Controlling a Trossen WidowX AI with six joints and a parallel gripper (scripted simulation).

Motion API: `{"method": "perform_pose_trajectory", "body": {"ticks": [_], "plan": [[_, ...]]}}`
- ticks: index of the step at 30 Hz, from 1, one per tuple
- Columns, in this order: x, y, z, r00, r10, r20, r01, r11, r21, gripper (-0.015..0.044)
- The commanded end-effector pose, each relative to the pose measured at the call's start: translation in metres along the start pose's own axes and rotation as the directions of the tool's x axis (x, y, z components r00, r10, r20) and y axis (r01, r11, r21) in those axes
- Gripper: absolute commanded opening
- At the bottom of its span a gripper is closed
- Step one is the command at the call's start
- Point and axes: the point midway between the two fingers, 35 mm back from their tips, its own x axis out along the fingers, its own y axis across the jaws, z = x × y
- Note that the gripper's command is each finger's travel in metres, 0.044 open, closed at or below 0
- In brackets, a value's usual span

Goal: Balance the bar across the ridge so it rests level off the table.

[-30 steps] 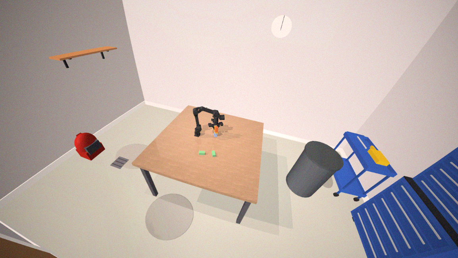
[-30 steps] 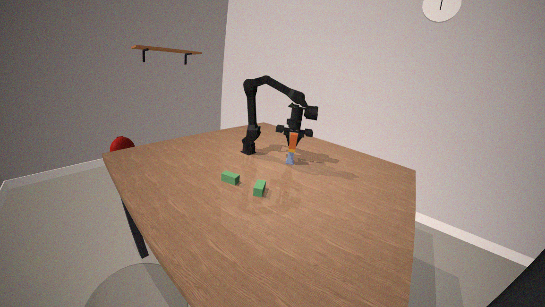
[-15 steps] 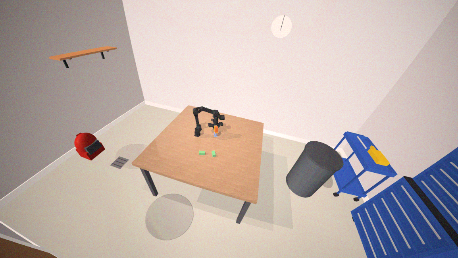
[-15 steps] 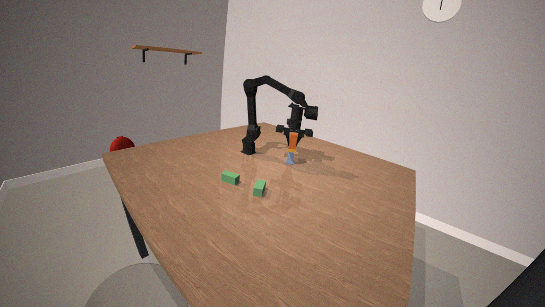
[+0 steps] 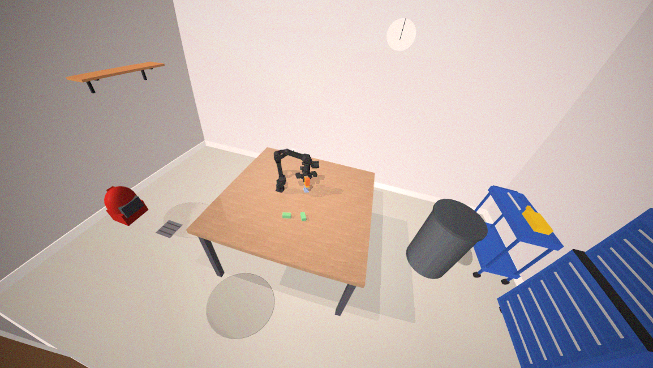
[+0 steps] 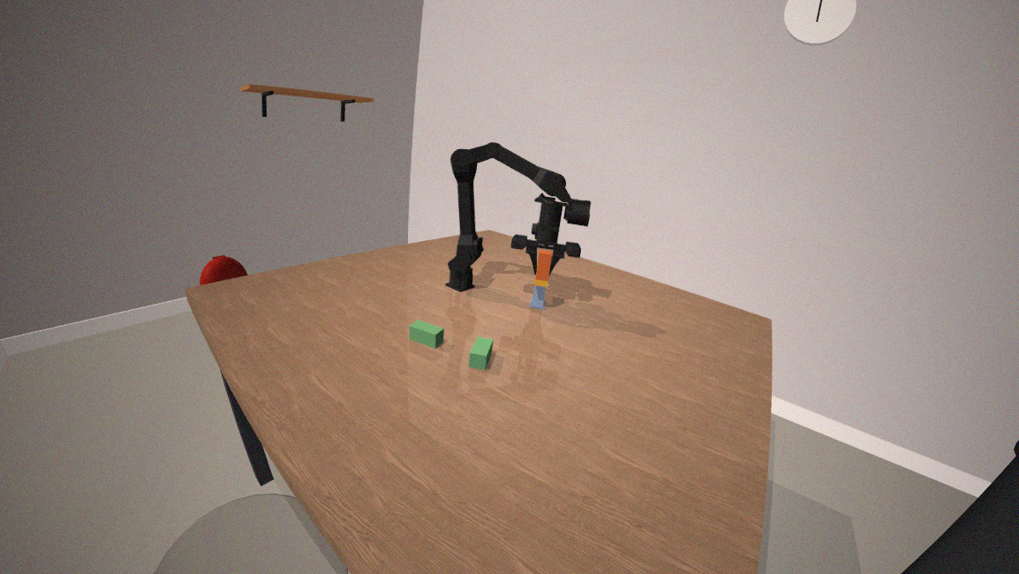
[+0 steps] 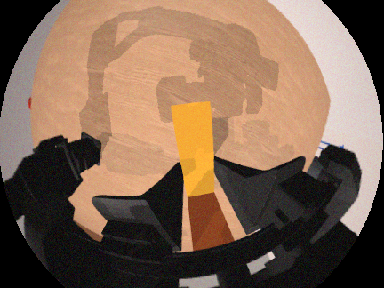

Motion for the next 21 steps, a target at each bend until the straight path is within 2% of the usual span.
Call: {"method": "perform_pose_trajectory", "body": {"ticks": [1,11,17,21], "plan": [[0.0,0.0,0.0,1.0,0.0,0.0,0.0,1.0,0.0,0.0],[0.0,0.0,0.0,1.0,0.0,0.0,0.0,1.0,0.0,0.0],[0.0,0.0,0.0,1.0,0.0,0.0,0.0,1.0,0.0,0.0157],[0.0,0.0,0.0,1.0,0.0,0.0,0.0,1.0,0.0,0.0167]]}}
